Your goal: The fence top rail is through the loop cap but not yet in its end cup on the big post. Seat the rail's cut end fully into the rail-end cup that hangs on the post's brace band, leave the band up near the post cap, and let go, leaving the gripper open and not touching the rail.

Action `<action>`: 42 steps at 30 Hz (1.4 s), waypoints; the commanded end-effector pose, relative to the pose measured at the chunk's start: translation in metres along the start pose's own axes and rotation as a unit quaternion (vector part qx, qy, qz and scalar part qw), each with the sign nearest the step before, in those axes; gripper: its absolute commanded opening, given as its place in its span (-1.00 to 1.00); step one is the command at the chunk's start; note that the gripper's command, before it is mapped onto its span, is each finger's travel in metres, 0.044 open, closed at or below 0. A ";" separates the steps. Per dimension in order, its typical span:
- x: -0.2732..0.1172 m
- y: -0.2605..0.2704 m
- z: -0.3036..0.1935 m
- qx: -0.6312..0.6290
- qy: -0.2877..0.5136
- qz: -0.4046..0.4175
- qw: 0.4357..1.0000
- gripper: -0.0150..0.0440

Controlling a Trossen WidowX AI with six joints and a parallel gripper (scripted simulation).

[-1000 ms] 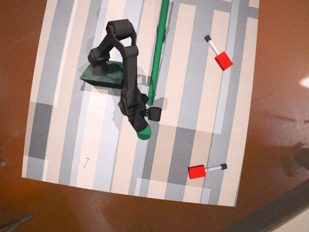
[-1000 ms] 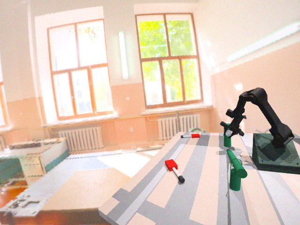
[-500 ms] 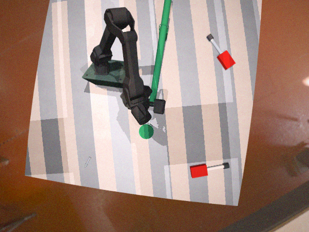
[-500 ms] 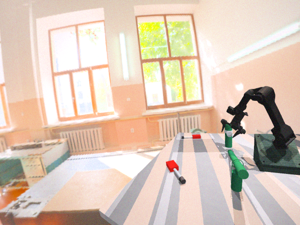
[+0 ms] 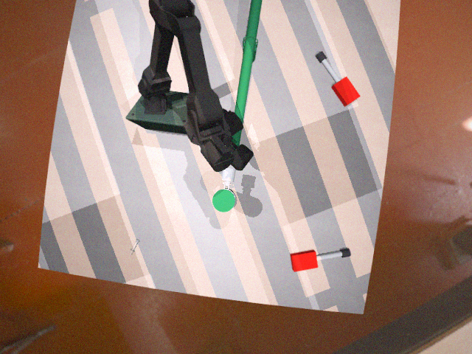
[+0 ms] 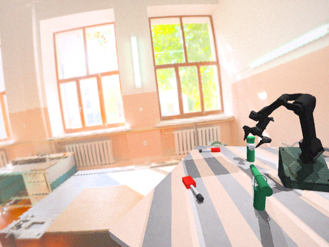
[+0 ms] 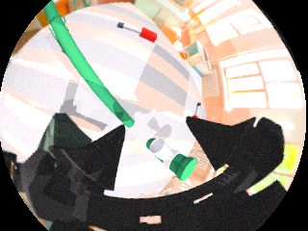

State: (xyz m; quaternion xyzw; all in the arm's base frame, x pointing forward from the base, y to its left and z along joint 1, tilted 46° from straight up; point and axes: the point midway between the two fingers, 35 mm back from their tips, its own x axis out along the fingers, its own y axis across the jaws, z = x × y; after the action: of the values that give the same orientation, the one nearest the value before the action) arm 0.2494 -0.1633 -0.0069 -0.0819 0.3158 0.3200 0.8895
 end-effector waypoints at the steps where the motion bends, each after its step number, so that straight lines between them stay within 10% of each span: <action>1: -0.028 0.011 0.038 0.245 0.001 0.001 0.970 1.00; 7: -0.056 0.033 0.076 0.492 0.003 0.002 0.871 1.00; 21: -0.055 0.034 0.077 0.491 0.005 0.004 0.871 1.00; 31: 0.000 0.048 0.079 0.090 0.075 0.124 0.985 1.00; 42: 0.045 0.069 0.076 -0.259 0.064 0.252 0.930 1.00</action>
State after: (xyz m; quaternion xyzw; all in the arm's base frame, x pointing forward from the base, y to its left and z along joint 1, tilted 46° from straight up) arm 0.2679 -0.0761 0.0420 -0.1474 0.3485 0.5153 0.7690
